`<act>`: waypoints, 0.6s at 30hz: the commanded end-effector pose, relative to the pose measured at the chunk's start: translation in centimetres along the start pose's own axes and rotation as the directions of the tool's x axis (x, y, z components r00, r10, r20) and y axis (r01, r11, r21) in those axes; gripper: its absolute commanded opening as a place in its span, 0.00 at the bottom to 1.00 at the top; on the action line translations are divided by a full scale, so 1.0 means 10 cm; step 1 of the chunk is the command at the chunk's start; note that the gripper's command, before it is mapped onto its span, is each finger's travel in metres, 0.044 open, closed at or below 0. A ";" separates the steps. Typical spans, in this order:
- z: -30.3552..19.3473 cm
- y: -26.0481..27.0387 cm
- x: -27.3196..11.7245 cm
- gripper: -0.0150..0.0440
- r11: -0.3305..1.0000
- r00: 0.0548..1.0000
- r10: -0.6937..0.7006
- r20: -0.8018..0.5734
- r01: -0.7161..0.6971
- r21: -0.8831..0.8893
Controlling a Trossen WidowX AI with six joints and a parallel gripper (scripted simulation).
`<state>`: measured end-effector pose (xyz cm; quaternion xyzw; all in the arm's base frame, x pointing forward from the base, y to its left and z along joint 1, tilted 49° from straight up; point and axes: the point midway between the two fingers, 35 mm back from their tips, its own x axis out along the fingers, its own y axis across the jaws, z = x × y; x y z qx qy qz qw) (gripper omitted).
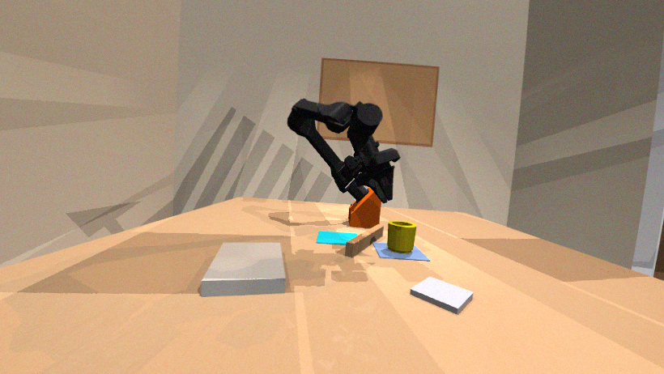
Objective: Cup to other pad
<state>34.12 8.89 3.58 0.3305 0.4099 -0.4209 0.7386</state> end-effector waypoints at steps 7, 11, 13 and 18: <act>-0.58 -0.46 0.36 0.54 0.939 0.876 -0.327 0.356 0.259 0.226; -0.57 -0.44 0.36 0.54 0.939 0.876 -0.327 0.356 0.259 0.226; -0.57 -0.44 0.36 0.54 0.939 0.876 -0.327 0.356 0.259 0.226; -0.56 -0.43 0.36 0.54 0.939 0.876 -0.327 0.356 0.259 0.226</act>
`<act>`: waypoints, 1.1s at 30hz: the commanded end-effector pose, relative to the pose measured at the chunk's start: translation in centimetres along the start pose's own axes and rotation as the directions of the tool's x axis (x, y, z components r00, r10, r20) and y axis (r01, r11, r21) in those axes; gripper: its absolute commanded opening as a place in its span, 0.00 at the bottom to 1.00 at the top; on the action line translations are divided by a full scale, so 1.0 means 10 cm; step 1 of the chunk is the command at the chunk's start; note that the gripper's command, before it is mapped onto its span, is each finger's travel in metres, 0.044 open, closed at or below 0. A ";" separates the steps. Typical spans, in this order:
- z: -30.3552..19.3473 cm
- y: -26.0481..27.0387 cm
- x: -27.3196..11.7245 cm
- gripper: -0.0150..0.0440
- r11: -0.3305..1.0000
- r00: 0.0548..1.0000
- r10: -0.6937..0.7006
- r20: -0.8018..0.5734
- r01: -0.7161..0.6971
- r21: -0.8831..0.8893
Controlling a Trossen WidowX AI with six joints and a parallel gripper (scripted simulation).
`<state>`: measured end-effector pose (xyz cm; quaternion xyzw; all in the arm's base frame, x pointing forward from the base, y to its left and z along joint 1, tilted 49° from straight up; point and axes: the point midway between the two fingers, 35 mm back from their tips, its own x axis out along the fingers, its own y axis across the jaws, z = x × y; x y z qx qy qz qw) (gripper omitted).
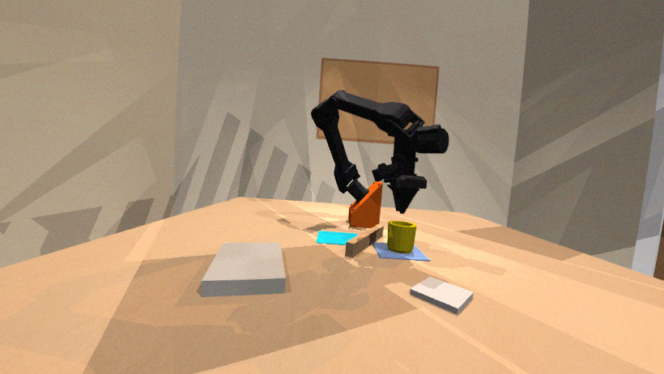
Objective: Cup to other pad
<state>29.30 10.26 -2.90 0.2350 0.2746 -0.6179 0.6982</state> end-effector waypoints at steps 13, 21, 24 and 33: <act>0.00 0.04 0.15 0.54 1.000 1.000 0.009 0.015 -0.009 0.016; 0.00 0.04 0.28 0.54 1.000 1.000 0.009 0.015 -0.009 0.016; 0.00 0.04 0.33 0.54 1.000 1.000 0.009 0.016 -0.010 0.016; 0.01 0.04 0.47 0.54 1.000 1.000 0.009 0.017 -0.009 0.016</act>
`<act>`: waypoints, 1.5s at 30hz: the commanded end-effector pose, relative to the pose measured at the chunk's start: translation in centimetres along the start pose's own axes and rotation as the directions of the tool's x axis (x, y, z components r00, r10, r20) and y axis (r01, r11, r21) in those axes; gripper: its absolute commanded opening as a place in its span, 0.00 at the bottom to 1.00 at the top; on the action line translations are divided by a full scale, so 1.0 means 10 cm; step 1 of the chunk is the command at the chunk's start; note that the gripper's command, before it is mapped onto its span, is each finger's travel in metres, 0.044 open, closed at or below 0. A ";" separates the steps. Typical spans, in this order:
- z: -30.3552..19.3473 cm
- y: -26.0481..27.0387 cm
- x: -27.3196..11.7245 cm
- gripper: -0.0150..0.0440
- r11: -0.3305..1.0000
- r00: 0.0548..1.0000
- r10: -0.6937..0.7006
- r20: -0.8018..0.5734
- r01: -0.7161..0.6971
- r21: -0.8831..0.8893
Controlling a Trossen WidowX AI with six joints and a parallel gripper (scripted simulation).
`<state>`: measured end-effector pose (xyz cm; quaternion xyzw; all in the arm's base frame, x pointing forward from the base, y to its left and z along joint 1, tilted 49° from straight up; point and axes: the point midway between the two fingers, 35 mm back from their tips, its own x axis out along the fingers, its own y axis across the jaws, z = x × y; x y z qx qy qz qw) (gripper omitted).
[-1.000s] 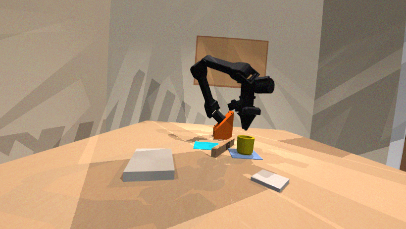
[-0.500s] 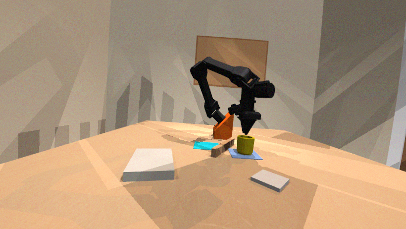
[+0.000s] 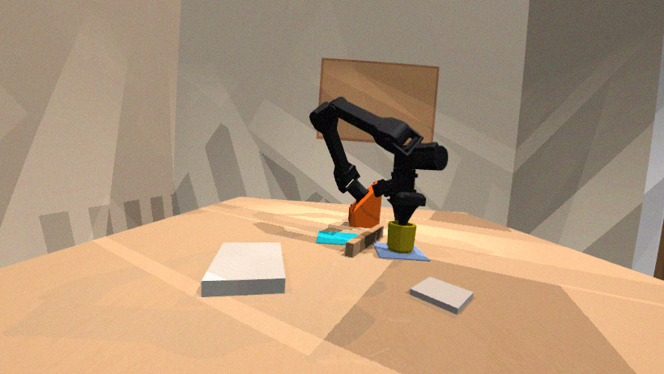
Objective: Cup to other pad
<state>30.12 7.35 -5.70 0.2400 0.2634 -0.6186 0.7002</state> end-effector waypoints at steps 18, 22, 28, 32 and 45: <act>0.01 -0.02 0.17 0.48 1.000 1.000 -0.002 0.003 0.002 0.000; 0.01 -0.02 0.17 0.43 1.000 1.000 -0.002 0.003 0.002 0.000; 0.01 -0.02 0.17 0.37 1.000 1.000 -0.002 0.003 0.002 0.000; 0.01 -0.02 0.17 0.32 1.000 1.000 -0.002 0.003 0.002 0.000; 0.00 -0.01 -0.04 0.25 1.000 1.000 -0.001 0.002 0.001 -0.002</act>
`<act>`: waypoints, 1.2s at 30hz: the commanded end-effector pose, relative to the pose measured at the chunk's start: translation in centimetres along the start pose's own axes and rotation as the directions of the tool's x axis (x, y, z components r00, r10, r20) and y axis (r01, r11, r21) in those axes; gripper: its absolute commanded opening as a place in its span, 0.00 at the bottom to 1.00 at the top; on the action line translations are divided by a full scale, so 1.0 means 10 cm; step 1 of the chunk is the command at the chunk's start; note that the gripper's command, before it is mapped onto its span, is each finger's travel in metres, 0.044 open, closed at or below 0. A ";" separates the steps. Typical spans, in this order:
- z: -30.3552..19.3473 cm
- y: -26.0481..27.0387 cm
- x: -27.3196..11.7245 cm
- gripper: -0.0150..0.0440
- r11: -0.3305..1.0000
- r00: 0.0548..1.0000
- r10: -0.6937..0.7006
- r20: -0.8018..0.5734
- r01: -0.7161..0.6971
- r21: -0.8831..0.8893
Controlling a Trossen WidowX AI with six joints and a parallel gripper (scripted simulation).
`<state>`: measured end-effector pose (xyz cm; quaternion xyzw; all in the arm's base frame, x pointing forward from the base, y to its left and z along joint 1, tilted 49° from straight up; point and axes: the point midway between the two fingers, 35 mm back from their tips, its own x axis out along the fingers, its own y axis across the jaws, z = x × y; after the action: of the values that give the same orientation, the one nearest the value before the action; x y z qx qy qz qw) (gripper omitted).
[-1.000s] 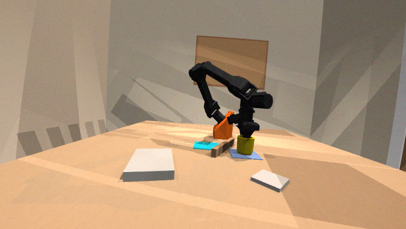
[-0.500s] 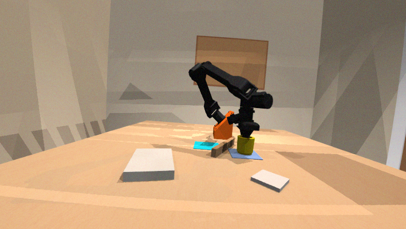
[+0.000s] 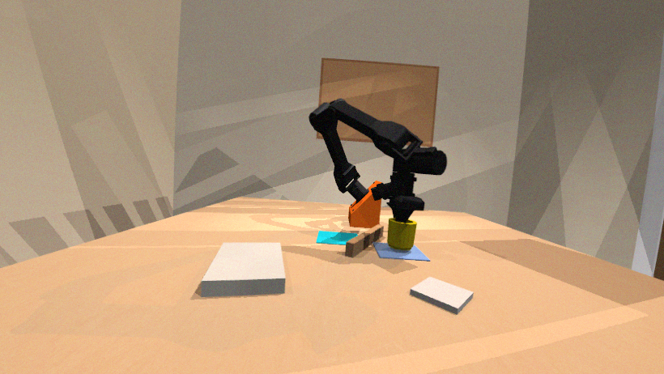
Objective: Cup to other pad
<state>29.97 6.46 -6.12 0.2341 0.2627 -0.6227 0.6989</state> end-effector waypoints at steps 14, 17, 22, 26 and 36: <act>0.00 0.00 -0.53 0.25 1.000 1.000 0.009 -0.005 -0.009 0.000; 0.00 0.00 -0.48 0.25 1.000 1.000 0.011 0.000 -0.011 -0.004; 0.00 0.00 -0.48 0.25 1.000 1.000 0.011 0.000 -0.011 -0.004; 0.00 0.00 -0.48 0.25 1.000 1.000 0.011 0.000 -0.011 -0.004; 0.06 -0.02 -0.49 0.25 1.000 1.000 0.010 -0.001 -0.010 -0.003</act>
<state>29.47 9.93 -2.77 0.2347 0.2623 -0.6191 0.7020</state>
